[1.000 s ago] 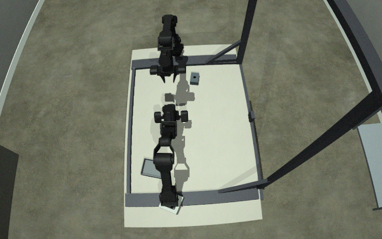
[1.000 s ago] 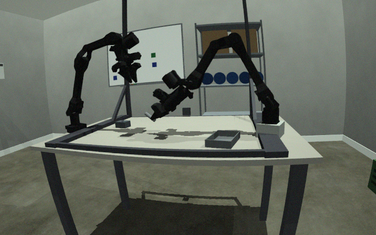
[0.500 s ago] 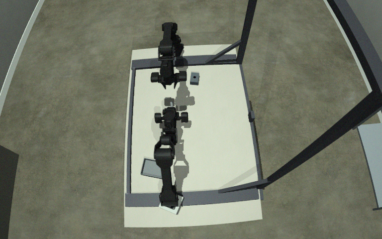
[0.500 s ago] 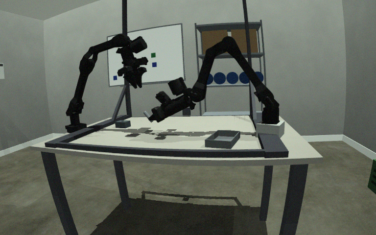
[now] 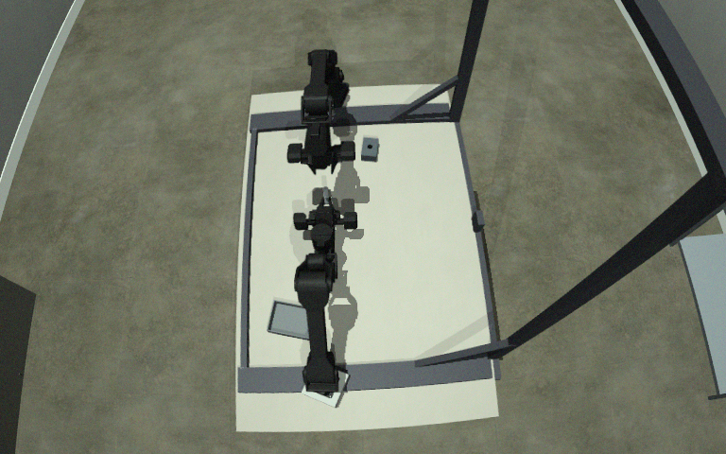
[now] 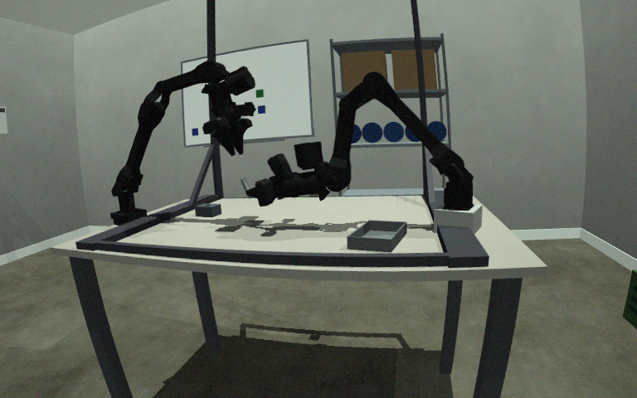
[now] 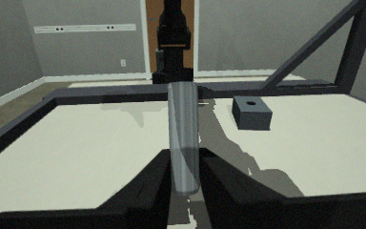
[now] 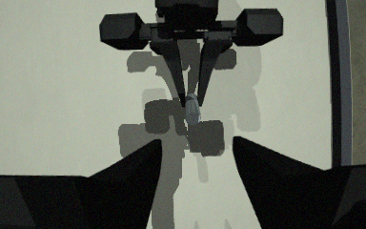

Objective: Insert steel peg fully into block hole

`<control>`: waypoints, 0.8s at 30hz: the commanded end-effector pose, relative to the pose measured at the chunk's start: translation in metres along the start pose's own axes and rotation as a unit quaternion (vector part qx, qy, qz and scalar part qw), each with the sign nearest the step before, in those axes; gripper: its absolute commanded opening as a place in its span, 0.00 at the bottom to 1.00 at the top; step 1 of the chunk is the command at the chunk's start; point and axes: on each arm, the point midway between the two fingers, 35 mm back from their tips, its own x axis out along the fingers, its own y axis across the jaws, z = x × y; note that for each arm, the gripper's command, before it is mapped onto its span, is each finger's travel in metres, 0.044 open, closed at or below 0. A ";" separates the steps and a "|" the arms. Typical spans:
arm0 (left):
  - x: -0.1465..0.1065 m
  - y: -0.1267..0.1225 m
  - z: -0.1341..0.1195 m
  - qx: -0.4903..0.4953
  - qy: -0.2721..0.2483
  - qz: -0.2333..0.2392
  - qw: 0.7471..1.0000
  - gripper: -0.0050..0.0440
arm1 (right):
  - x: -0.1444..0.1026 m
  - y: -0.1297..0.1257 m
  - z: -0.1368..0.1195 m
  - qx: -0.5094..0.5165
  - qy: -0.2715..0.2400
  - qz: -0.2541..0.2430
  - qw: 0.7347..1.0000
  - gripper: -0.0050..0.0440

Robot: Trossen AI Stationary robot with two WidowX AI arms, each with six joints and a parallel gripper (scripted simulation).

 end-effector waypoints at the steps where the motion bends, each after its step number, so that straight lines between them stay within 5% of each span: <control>1: 0.003 0.001 0.026 0.002 -0.072 -0.001 0.997 0.00 | -0.007 0.000 0.004 0.001 -0.011 -0.003 1.000 0.55; 24: 0.003 0.001 0.033 0.002 -0.081 0.000 0.997 0.00 | 0.002 0.000 0.001 0.001 -0.014 -0.003 1.000 0.55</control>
